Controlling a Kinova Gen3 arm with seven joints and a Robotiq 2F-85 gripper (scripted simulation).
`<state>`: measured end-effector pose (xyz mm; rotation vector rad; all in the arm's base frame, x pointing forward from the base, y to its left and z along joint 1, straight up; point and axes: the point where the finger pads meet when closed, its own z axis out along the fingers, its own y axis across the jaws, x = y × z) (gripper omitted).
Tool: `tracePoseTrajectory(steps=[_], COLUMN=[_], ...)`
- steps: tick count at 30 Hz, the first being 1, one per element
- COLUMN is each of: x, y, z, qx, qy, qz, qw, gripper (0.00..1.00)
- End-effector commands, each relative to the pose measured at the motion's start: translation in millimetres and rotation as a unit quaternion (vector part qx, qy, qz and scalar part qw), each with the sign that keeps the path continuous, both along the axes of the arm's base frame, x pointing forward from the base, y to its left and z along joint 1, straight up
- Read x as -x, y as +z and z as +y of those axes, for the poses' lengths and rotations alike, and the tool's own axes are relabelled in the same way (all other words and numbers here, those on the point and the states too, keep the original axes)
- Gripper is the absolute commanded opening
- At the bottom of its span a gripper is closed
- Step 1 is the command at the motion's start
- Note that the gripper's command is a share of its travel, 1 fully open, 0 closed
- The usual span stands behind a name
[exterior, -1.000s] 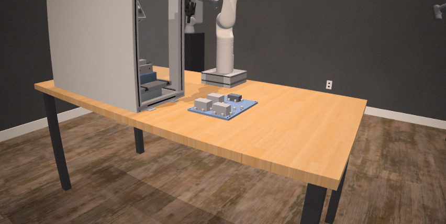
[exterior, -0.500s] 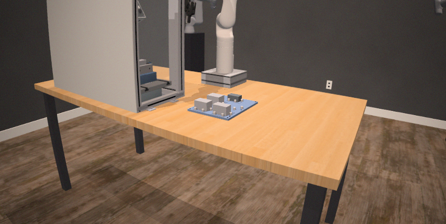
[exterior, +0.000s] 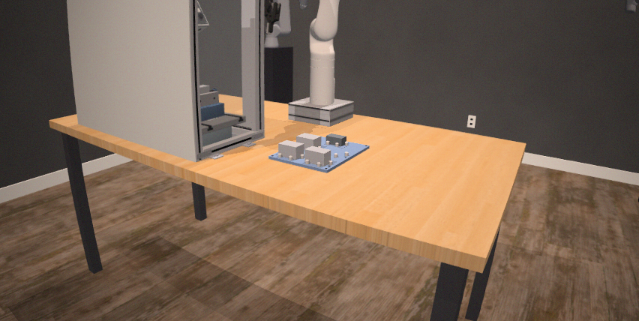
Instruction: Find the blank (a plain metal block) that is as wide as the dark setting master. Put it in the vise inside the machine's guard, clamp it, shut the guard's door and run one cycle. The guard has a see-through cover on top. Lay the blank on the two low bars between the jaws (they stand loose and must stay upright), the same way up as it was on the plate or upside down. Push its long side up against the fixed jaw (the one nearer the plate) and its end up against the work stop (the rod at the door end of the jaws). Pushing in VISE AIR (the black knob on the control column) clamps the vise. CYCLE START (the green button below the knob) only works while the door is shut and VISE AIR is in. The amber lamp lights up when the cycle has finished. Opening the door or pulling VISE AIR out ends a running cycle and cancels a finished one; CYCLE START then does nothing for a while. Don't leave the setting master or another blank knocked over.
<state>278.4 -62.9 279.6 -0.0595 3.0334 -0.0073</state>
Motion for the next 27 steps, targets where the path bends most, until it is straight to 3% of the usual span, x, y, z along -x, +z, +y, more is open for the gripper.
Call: tracePoseTrajectory(steps=[1,12,17,27], x=[-0.3,-0.3,29.7,29.7], y=[0.3,0.3,0.2,0.2], z=[-0.1,-0.1,-1.2,-1.2], qx=[0.000,0.000,-0.005,-0.005], qy=[0.000,0.000,-0.001,-0.001], qz=[-0.001,-0.001,-0.001,-0.001], qw=[1.000,1.000,1.000,1.000], gripper=[0.80,0.80,0.80,0.80])
